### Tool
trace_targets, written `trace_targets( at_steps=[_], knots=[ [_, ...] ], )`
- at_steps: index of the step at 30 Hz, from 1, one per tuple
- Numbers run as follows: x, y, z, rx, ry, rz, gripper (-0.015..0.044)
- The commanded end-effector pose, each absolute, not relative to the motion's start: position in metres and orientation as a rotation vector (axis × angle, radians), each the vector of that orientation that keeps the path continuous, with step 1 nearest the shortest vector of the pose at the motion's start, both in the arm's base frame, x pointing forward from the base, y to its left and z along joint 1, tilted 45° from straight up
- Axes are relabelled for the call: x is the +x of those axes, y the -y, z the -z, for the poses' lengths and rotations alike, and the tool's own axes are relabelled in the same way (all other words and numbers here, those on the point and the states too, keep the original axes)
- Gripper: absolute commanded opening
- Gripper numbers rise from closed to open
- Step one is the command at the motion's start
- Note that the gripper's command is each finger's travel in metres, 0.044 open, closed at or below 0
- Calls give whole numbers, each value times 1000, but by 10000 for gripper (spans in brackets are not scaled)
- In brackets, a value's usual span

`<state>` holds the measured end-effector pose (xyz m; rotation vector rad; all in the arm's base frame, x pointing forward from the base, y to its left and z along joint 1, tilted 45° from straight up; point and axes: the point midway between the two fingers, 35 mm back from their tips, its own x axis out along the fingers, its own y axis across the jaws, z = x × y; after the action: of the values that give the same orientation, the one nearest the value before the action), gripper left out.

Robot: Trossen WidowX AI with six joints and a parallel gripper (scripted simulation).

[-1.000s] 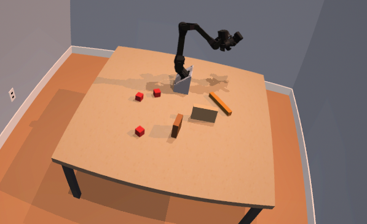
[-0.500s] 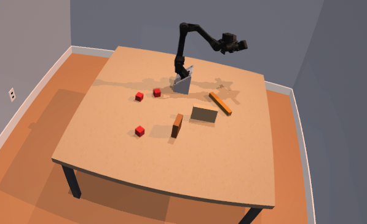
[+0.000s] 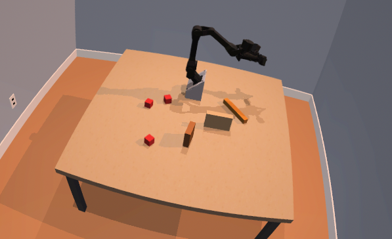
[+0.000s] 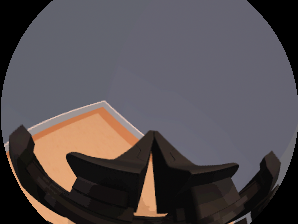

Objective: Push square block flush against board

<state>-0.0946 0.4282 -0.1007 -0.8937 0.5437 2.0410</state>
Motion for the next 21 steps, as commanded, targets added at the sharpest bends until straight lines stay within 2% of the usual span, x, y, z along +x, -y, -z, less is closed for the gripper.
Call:
trace_targets(
  at_steps=[1,10,21],
  knots=[
    [-70,-427,108,-896,-644,-1937,0],
    [-36,-419,118,-902,-771,-1800,0],
    [19,-398,134,-875,-1044,-1455,0]
  ],
)
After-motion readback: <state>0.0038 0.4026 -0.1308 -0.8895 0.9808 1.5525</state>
